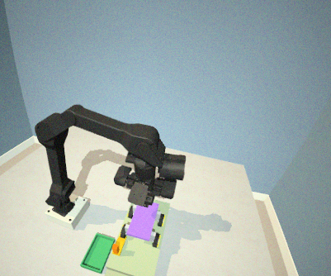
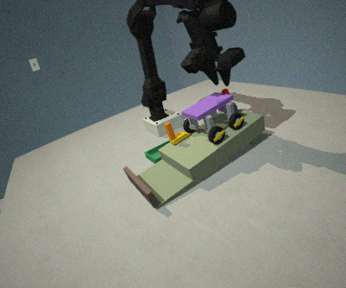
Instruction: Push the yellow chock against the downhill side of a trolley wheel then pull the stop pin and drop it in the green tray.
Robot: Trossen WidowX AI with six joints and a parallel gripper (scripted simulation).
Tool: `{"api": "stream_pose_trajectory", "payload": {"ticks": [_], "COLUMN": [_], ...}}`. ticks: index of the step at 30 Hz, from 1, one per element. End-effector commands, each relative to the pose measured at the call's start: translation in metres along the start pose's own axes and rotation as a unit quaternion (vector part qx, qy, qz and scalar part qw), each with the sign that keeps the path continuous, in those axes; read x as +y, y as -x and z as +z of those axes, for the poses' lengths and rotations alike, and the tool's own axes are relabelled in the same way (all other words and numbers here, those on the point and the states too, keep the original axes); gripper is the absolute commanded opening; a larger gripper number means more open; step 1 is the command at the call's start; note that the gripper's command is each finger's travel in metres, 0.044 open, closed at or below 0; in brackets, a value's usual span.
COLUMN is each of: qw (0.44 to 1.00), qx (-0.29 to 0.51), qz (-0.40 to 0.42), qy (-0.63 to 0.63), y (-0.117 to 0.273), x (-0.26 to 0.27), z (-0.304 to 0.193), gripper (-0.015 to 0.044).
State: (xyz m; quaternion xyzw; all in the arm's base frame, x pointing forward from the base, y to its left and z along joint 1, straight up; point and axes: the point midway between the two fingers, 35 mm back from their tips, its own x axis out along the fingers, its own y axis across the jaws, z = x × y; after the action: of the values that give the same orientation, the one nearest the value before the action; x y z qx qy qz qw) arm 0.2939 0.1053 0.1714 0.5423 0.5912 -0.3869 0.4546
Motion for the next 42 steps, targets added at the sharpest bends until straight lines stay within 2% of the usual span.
{"api": "stream_pose_trajectory", "payload": {"ticks": [1,38,42], "qw": [1.000,1.000,1.000], "qx": [0.002,0.003,0.002], "qz": [-0.001,-0.001,0.000], "qy": [-0.001,-0.001,0.003], "y": [-0.006,-0.058,-0.055], "x": [0.000,-0.001,0.000], "z": [-0.001,-0.001,-0.001], "gripper": [0.0190,0.0190,0.0085]}}
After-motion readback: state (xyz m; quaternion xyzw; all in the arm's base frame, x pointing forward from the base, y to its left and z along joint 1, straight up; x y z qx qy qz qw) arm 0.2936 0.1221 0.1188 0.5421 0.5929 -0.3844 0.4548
